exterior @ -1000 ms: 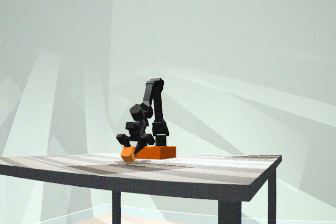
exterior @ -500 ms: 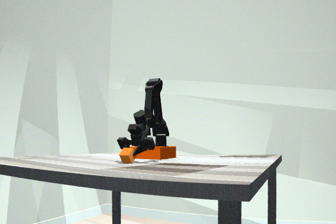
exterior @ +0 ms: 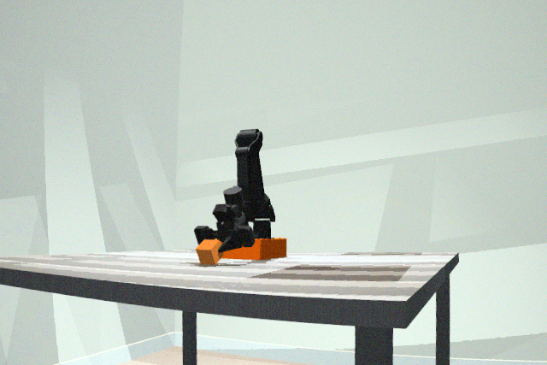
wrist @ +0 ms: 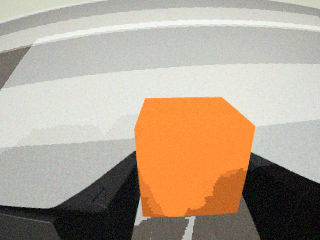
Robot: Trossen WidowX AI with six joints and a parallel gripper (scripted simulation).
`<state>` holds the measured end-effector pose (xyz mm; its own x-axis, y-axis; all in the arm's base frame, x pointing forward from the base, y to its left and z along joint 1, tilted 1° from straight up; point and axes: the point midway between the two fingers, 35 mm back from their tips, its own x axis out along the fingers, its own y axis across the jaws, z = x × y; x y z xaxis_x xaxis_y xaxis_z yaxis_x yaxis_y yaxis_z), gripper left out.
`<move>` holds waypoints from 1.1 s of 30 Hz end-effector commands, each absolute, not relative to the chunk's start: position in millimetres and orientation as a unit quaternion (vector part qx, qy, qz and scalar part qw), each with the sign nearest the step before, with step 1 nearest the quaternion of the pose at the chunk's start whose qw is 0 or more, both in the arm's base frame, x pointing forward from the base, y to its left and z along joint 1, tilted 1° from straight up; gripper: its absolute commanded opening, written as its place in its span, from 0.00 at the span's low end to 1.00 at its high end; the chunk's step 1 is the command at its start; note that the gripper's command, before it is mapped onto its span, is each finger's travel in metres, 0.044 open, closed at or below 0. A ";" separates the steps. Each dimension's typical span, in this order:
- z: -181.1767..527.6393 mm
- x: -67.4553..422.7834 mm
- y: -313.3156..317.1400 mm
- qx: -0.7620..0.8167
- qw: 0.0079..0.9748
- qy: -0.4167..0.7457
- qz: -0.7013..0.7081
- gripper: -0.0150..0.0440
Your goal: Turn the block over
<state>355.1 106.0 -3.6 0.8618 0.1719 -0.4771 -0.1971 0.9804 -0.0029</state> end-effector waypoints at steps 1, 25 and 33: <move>-2.2 353.8 104.8 -0.027 0.968 0.231 0.094 0.25; -2.2 353.8 104.8 -0.027 0.968 0.231 0.094 0.79; -2.2 353.8 104.8 -0.027 0.968 0.231 0.094 1.00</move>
